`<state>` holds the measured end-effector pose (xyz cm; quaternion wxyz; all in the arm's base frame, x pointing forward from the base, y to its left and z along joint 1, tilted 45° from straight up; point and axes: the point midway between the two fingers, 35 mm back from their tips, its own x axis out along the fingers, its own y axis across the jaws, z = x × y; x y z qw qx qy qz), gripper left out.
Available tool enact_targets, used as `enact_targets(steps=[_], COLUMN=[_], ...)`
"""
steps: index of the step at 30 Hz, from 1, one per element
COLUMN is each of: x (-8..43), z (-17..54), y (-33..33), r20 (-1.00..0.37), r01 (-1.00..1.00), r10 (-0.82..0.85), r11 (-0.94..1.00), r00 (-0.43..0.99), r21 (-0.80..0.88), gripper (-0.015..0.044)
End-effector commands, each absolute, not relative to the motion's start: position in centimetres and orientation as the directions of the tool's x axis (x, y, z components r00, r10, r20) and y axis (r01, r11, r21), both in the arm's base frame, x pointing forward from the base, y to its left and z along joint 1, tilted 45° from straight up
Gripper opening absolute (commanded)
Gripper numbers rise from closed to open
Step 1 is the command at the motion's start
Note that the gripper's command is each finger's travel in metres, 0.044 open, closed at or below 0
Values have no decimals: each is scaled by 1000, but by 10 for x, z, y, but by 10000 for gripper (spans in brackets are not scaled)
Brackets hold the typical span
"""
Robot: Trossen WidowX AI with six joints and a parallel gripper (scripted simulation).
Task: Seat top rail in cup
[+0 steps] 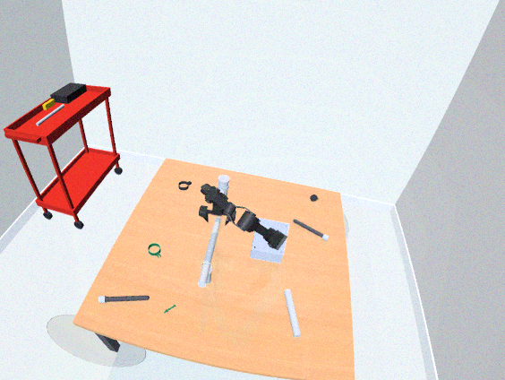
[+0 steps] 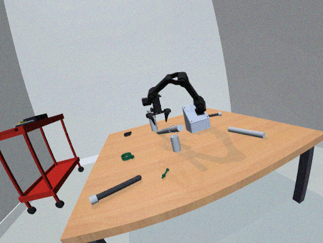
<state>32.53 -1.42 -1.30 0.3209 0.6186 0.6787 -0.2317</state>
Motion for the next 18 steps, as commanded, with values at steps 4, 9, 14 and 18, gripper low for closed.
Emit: enact_targets(steps=[4, 9, 14, 18], x=[322, 322, 322, 322], z=[-26, -34, -36, -40], y=[-3, 5, 7, 11], r20=[-715, -715, -715, -715], r01=[990, 990, 990, 990], r10=[698, 698, 698, 698], r11=[123, 123, 123, 123], r00=[-39, -39, -39, -39], r21=[66, 66, 66, 66], gripper=[440, 440, 440, 440])
